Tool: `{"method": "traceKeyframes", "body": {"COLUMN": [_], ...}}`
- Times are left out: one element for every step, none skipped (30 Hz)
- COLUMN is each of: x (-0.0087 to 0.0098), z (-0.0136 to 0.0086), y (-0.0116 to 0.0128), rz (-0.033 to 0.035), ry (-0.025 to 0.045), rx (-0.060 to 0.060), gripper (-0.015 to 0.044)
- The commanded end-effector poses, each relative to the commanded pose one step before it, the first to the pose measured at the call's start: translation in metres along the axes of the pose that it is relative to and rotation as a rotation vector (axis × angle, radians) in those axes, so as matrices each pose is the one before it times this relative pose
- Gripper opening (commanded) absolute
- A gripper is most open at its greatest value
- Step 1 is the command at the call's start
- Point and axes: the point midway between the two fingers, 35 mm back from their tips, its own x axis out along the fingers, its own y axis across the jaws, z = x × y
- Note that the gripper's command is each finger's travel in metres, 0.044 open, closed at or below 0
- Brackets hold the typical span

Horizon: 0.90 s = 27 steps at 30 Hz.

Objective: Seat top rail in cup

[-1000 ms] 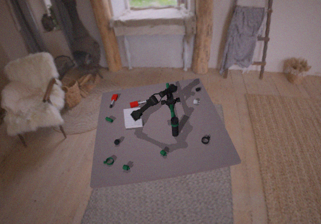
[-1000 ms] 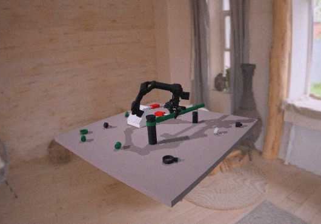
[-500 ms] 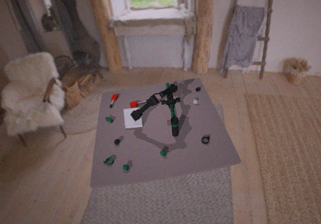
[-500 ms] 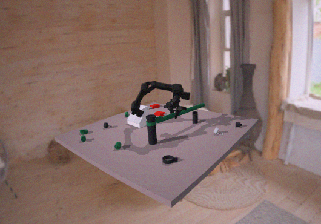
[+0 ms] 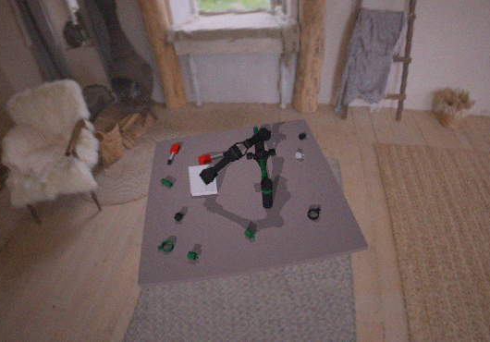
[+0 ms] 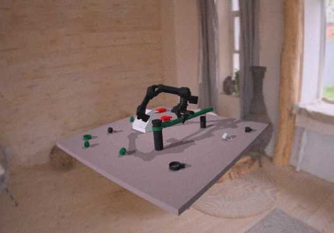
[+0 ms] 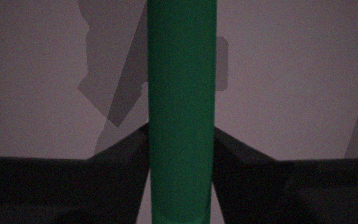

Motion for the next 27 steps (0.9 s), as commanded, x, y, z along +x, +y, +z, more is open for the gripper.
{"method": "traceKeyframes", "body": {"x": [-0.00495, -0.00002, -0.00001, 0.0, -0.00001, -0.00003, -0.00004, -0.00002, 0.0, -0.00001, -0.00002, -0.00002, -0.00001, 0.0, 0.0, 0.0, 0.0, 0.0, 0.0, 0.0, 0.00001, 0.00001, 0.00001, 0.00001, 0.00002, 0.00002, 0.00002], "z": [-0.00111, -0.00005, -0.00002, 0.0, -0.00003, -0.00007, -0.00011, -0.00005, 0.0, -0.00003, -0.00003, -0.00004, -0.00002, 0.0, 0.0, 0.0, 0.0, 0.00025, 0.00046, 0.00068, 0.00093, 0.00104, 0.00117, 0.00131, 0.00142, 0.00148, 0.00149], "y": [0.00263, 0.0, 0.0, 0.0, -0.00003, -0.00006, -0.00009, -0.00004, 0.0, -0.00006, -0.00008, -0.00009, -0.00004, 0.0, 0.0, 0.0, 0.0, -0.00004, -0.00007, -0.0001, -0.00013, -0.00015, -0.00018, -0.0002, -0.00023, -0.00024, -0.00025], "rz": [0.01363, 0.0, 0.0, 0.0, 0.0, 0.0, 0.0, 0.0, 0.0, 0.0, 0.0, 0.0, 0.0, 0.0, 0.0, 0.0, 0.0, -0.00028, -0.00051, -0.00075, -0.00102, -0.00114, -0.00129, -0.00145, -0.00157, -0.00164, -0.00165], "ry": [0.00651, 0.0, 0.0, 0.0, 0.0, 0.0, 0.00001, 0.0, 0.0, 0.0, 0.0, 0.0, 0.0, 0.0, 0.0, 0.0, 0.0, -0.00013, -0.00023, -0.00034, -0.00047, -0.00052, -0.00059, -0.00066, -0.00071, -0.00073, -0.00074], "rx": [0.0138, 0.0, 0.0, 0.0, 0.0, 0.0, 0.0, 0.0, 0.0, 0.0, 0.0, 0.0, 0.0, 0.0, 0.0, 0.0, 0.0, -0.0003, -0.0005, -0.0007, -0.001, -0.0011, -0.0013, -0.0014, -0.0015, -0.0016, -0.0016], "gripper": [0.0, 0.0, 0.0, 0.0, 0.0, 0.0, 0.0, 0.0, 0.0, 0.0, 0.0, 0.0, 0.0, 0.0, 0.0, 0.0, 0.0, 0.0, 0.0, 0.0, 0.0, 0.0, 0.0, 0.0, 0.0, 0.0, 0.0]}}
